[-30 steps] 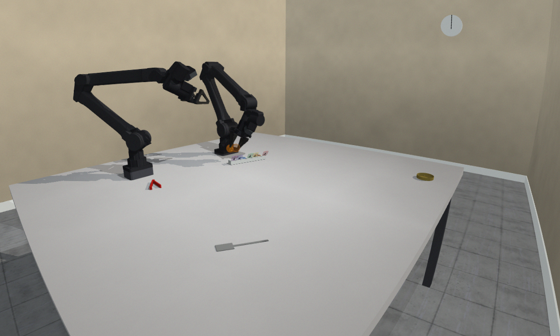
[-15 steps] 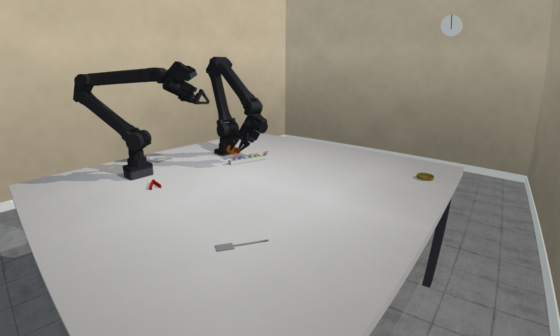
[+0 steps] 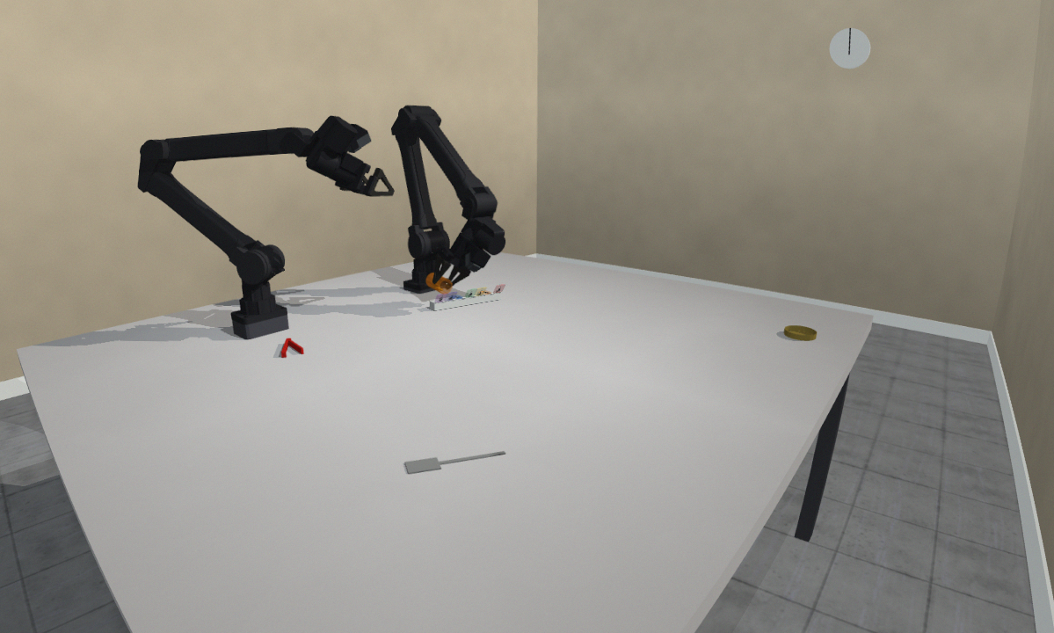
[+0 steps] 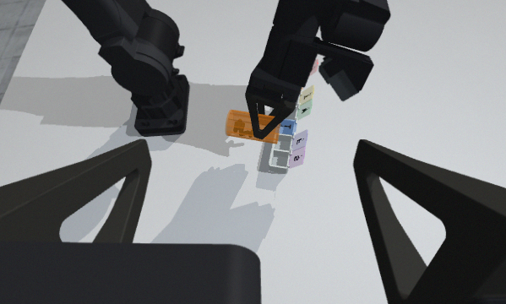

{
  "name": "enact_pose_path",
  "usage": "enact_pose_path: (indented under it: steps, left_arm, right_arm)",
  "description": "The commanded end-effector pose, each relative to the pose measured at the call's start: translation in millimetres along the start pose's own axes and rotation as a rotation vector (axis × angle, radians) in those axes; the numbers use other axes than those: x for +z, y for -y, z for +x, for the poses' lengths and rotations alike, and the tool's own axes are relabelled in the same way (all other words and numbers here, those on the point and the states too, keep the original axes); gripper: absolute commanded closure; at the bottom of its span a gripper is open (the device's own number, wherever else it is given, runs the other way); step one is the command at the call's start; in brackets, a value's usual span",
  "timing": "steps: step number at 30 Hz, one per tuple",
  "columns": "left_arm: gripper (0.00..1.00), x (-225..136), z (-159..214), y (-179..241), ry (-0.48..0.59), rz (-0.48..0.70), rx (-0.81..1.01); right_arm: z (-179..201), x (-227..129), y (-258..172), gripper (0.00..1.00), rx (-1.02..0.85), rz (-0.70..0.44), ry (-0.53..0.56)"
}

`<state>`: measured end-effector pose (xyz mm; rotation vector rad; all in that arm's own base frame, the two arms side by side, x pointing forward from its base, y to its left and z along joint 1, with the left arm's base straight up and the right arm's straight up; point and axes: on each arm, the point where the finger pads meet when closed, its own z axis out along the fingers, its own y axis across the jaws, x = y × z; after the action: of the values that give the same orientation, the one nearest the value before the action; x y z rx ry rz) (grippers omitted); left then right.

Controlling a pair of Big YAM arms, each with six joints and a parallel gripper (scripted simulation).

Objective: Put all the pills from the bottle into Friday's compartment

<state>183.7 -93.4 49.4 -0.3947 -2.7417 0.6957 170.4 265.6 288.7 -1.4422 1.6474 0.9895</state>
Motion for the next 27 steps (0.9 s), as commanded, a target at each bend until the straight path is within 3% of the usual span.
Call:
enact_pose_path:
  steps: [1, 14, 27]
  left_arm:
    - [0.64, -17.0, -17.2, 7.0, 0.031, -0.016, 0.019]
    - [0.64, -7.4, -17.7, 3.2, -0.123, 0.001, -0.064]
    - [0.64, -10.3, -18.4, 4.4, -0.109, 0.0, -0.059]
  right_arm:
    - [-15.5, -4.8, 1.6, 0.0, -0.022, 0.008, 0.023]
    - [-15.5, -4.8, 1.6, 0.0, -0.022, 0.008, 0.023]
    - [-15.5, -4.8, 1.6, 0.0, -0.022, 0.008, 0.023]
